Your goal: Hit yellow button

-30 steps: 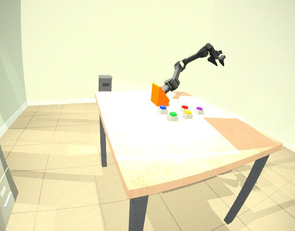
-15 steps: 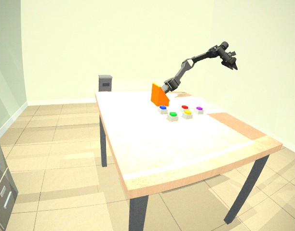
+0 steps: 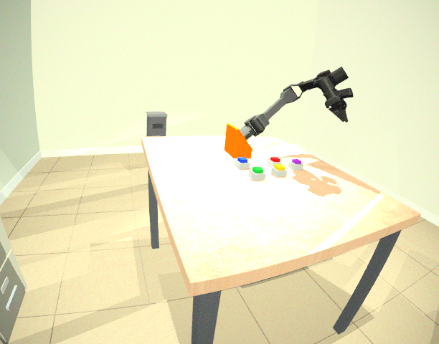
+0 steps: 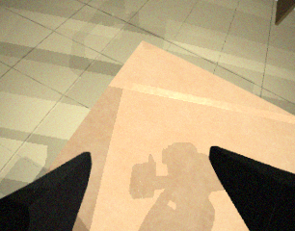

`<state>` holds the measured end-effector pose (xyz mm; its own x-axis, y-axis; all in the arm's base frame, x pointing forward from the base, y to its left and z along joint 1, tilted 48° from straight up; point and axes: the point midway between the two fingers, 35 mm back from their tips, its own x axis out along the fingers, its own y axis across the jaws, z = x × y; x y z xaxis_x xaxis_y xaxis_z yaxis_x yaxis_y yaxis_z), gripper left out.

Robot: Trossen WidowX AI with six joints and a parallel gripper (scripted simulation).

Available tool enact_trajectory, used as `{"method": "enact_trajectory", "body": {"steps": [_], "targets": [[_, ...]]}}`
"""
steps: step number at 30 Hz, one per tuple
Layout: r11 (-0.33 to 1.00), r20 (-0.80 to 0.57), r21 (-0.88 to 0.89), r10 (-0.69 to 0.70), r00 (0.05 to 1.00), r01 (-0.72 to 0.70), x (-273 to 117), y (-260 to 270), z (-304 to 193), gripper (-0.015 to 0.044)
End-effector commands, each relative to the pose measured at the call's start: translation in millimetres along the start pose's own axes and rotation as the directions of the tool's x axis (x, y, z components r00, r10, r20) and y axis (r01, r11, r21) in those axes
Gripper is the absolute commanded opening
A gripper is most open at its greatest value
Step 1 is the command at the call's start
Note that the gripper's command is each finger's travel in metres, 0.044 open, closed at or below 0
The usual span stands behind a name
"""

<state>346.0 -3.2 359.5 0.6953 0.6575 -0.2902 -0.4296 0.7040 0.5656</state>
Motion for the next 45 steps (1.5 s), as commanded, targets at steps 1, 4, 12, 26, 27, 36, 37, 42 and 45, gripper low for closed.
{"method": "enact_trajectory", "body": {"steps": [1,4,12,26,27,36,37,42,45], "targets": [[0.988,-0.132,0.113,-0.086,0.988,0.101,12,-62,-40,0.0400],[0.968,-0.253,0.186,-0.117,0.960,0.167,15,-100,-78,0.0400],[0.886,-0.609,0.382,0.025,0.793,0.265,-2,-157,-204,0.0400],[0.871,-0.645,0.415,0.078,0.760,0.262,40,-153,-261,0.0216],[0.871,-0.645,0.415,0.078,0.760,0.262,40,-153,-261,0.0190],[0.871,-0.645,0.415,0.078,0.760,0.262,40,-153,-261,0.0020],[0.871,-0.645,0.415,0.078,0.760,0.262,40,-153,-261,0.0020],[0.871,-0.645,0.415,0.078,0.760,0.262,40,-153,-261,0.0020],[0.871,-0.645,0.415,0.078,0.760,0.262,40,-153,-262,0.0020]]}}
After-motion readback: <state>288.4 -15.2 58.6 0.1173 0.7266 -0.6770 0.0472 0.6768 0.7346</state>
